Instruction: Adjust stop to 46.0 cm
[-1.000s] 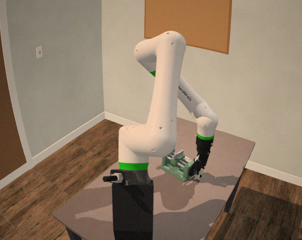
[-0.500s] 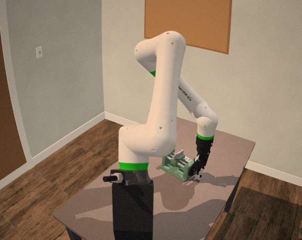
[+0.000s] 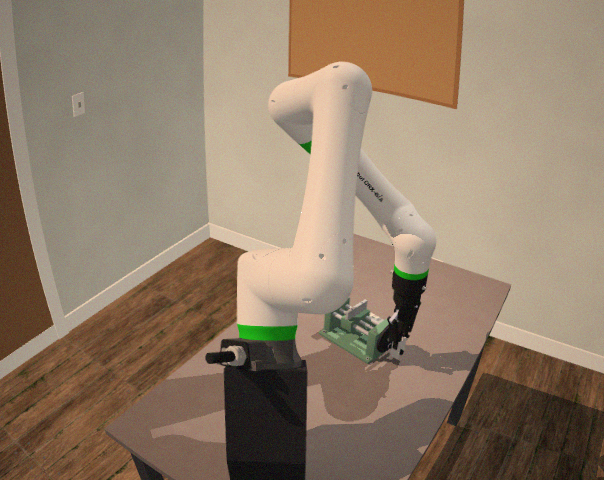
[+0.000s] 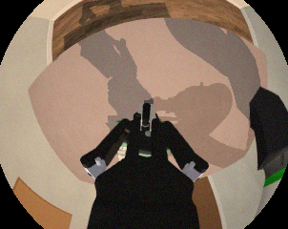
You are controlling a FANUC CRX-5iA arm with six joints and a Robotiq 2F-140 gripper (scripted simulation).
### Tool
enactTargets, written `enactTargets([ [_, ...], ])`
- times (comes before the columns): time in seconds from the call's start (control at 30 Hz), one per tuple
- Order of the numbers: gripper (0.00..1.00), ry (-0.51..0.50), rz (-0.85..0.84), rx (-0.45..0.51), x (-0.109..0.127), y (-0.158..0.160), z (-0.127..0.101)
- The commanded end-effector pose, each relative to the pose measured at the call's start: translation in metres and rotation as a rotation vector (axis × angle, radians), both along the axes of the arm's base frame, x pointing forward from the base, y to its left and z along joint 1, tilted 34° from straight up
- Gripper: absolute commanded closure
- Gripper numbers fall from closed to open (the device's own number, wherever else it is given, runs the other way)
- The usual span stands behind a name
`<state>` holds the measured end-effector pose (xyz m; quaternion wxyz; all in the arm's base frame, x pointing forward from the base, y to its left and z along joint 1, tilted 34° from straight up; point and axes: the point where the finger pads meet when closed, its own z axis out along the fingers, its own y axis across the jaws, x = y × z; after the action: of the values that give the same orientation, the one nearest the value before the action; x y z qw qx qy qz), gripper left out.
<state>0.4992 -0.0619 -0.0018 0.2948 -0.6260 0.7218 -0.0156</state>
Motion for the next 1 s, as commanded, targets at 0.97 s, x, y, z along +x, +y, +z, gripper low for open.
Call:
enactTargets([
  [0.97, 0.96, -0.001, 0.0, 0.0, 0.007, -0.0037, 0.0073],
])
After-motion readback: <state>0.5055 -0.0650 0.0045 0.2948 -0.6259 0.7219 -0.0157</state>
